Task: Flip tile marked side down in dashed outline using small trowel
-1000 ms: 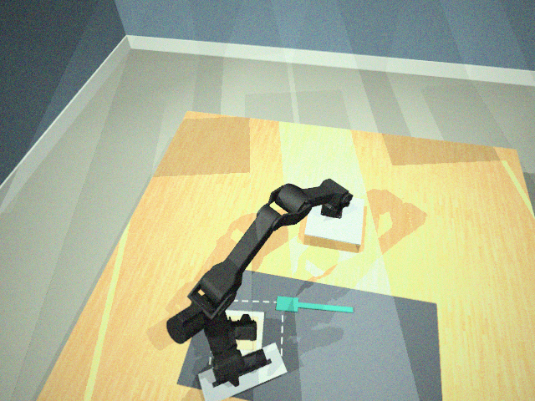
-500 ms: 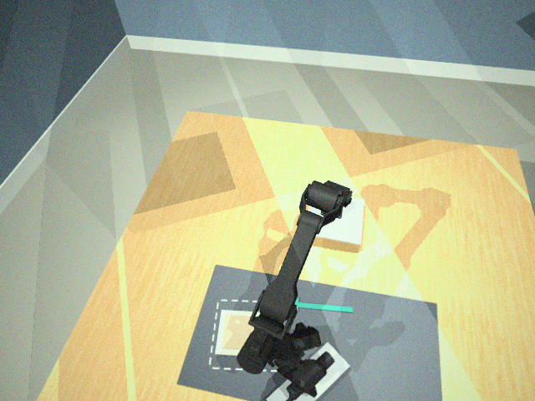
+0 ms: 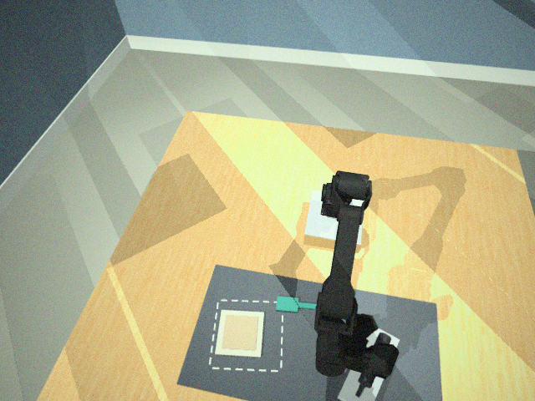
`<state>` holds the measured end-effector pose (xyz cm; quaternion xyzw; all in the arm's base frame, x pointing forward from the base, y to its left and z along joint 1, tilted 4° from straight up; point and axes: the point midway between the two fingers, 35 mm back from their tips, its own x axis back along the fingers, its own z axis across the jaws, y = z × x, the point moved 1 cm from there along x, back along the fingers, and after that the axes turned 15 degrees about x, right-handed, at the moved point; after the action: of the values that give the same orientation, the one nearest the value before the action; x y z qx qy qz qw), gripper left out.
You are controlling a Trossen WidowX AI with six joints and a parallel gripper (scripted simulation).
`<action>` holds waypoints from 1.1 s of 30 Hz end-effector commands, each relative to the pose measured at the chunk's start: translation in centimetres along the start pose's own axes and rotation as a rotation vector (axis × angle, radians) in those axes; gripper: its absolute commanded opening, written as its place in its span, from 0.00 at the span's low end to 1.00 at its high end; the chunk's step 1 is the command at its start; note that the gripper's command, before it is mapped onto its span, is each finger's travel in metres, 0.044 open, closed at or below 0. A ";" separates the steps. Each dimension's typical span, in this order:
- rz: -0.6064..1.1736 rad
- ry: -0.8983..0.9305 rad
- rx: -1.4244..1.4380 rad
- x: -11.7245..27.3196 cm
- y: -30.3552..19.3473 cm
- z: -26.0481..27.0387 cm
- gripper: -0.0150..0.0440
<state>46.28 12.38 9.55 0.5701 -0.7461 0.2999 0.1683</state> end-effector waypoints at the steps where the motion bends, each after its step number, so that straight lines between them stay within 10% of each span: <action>1: -0.050 -0.029 0.051 -1.3 2.3 -2.2 0.25; 33: -0.196 -0.081 0.177 -6.7 10.1 -4.9 0.25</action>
<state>38.30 22.15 7.10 0.6632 -0.6638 0.3254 0.1166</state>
